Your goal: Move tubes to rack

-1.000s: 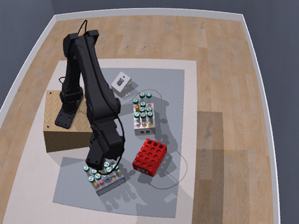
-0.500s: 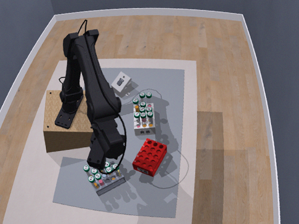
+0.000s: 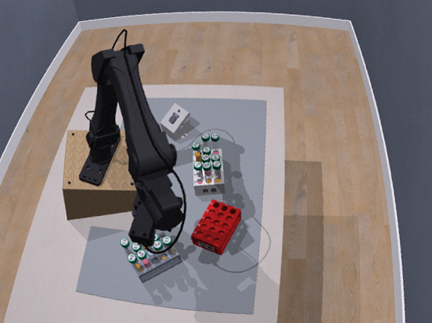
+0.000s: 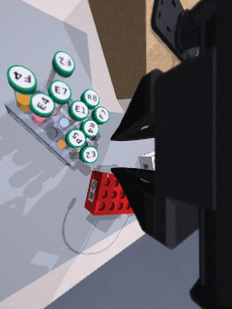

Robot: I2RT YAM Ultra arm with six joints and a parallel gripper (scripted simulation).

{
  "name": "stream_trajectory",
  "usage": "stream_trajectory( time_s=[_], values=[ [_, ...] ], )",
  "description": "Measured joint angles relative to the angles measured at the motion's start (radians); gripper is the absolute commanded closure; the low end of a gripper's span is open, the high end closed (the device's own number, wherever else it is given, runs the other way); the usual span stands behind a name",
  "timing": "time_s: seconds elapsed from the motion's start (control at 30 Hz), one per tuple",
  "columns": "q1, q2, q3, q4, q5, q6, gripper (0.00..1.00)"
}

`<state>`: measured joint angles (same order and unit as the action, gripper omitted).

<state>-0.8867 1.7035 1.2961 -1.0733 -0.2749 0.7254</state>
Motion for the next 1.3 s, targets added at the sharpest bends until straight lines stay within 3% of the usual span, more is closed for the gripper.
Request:
stream_trajectory(
  time_s=[0.7,1.3],
  values=[
    [0.026,0.048,-0.084,0.137,0.0,0.03,0.7],
    [0.029,0.053,-0.107,0.17,0.0,0.037,0.7]
  ],
)
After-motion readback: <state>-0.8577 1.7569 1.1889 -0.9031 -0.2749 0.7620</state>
